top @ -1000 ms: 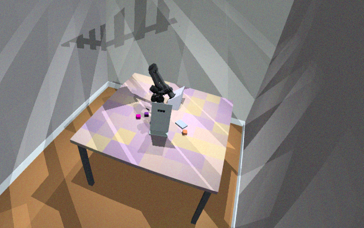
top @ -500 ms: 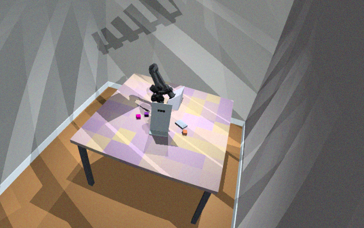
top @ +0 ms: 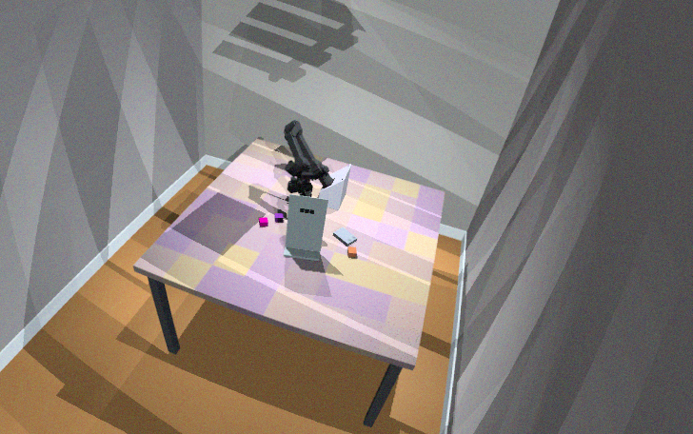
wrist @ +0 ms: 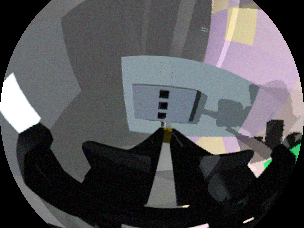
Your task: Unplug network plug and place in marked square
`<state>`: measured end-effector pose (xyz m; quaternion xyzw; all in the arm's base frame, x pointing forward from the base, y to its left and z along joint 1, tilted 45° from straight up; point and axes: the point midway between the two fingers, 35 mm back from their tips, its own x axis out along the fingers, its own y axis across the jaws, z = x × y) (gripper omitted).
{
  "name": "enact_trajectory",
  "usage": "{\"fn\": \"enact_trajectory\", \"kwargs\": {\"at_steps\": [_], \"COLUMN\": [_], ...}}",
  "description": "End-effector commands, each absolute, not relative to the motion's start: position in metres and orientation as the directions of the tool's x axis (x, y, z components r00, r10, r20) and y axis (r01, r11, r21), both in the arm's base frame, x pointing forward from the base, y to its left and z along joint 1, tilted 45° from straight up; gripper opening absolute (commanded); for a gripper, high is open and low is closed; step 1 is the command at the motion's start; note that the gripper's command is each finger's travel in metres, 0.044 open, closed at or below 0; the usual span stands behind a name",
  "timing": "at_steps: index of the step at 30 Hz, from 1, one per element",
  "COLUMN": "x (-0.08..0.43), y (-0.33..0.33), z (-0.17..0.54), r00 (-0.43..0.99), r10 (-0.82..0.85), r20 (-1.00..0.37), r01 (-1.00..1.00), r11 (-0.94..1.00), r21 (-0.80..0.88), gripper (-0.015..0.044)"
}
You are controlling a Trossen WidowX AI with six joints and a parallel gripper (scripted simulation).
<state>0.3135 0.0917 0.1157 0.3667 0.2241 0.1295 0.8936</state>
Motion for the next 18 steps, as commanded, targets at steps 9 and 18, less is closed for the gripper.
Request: {"fn": "enact_trajectory", "kwargs": {"at_steps": [9,18], "x": [0.31,0.3], "y": [0.098,0.116], "z": [0.123,0.141], "r00": [0.865,0.864], "r10": [0.397,0.399], "r20": [-0.307,-0.308], "r01": [-0.067,-0.068], "r11": [0.698,0.698], "r21": [0.713,0.713], "gripper": [0.0,0.0]}}
